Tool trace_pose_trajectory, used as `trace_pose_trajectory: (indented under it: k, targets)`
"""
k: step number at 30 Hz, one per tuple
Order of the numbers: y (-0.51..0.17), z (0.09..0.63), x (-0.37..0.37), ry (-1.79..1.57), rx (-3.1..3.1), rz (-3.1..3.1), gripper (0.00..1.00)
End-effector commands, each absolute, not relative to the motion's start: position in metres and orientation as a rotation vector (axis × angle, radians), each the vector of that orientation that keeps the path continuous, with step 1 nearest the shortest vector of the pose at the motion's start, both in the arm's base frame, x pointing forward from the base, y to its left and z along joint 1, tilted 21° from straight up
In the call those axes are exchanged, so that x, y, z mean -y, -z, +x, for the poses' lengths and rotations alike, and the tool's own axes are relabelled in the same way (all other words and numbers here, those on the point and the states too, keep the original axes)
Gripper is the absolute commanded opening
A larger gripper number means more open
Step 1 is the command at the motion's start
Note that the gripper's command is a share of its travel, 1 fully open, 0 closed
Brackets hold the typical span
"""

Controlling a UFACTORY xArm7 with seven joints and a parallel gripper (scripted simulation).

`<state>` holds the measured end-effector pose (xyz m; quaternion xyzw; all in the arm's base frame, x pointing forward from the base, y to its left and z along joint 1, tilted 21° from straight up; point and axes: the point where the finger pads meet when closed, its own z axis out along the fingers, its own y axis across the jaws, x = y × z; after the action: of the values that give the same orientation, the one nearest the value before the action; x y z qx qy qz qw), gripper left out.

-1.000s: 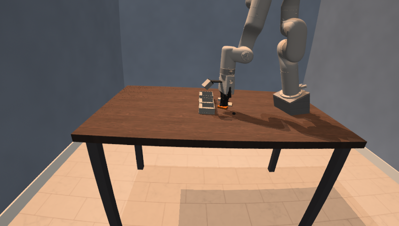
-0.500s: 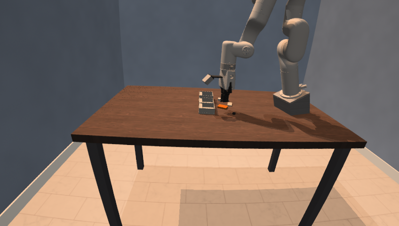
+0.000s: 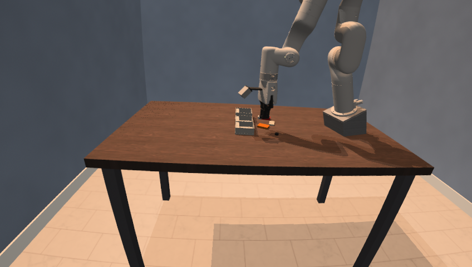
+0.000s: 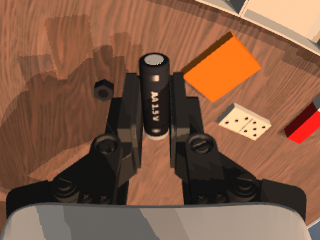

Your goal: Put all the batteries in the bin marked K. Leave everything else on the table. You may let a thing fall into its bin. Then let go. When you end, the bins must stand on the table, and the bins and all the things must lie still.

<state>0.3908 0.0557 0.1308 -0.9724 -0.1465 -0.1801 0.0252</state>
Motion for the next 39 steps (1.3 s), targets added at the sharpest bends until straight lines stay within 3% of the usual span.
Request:
trace_pose_trajectory:
  k: [1,19,39]
  targets:
    - [-0.135,0.403,-0.042,0.562,0.451,-3.006,0.00]
    - [-0.150,0.463,0.026,0.579,1.205,-2.908,0.00]
    - [-0.150,0.465,0.027,0.534,2.099,-2.503,0.00]
